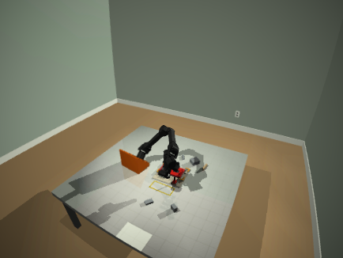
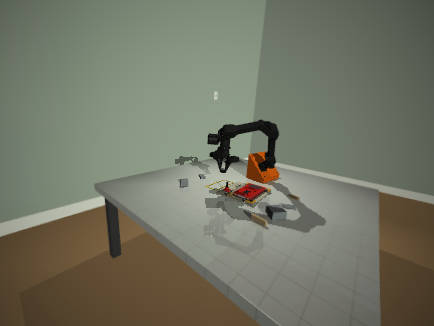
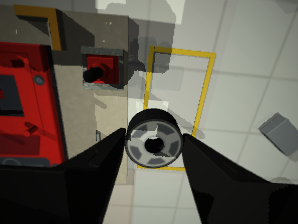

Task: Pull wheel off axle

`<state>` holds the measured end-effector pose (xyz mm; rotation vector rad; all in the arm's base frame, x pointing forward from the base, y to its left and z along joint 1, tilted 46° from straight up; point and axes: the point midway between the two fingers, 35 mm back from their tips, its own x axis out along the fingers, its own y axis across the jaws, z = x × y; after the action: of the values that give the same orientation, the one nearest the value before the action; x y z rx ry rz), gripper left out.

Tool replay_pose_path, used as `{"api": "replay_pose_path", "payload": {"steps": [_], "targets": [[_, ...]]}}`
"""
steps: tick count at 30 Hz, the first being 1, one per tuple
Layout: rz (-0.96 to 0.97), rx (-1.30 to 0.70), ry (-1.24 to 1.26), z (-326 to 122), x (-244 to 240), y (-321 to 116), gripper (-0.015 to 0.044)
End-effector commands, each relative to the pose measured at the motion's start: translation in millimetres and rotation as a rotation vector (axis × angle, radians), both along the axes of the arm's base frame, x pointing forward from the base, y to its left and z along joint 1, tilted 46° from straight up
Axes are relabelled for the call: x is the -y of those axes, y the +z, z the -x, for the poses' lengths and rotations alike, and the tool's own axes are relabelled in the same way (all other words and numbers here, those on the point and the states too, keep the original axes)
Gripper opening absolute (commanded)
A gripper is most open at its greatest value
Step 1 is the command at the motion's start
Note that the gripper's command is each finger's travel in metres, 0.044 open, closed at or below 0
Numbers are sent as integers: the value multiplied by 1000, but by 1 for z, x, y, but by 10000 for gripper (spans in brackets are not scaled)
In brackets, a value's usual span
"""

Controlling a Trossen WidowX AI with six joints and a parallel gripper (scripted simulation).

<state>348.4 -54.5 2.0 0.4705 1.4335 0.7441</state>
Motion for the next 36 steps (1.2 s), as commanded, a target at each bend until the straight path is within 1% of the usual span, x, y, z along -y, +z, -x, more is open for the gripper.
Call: {"api": "replay_pose_path", "payload": {"steps": [1, 8, 21, 33, 36], "targets": [[-1, -10, 10, 11, 11, -14, 0], [-3, -8, 13, 25, 30, -30, 0], [-3, -8, 13, 25, 14, -46, 0], [-6, -7, 13, 27, -38, -97, 0], [-7, -7, 13, 29, -45, -103, 0]]}}
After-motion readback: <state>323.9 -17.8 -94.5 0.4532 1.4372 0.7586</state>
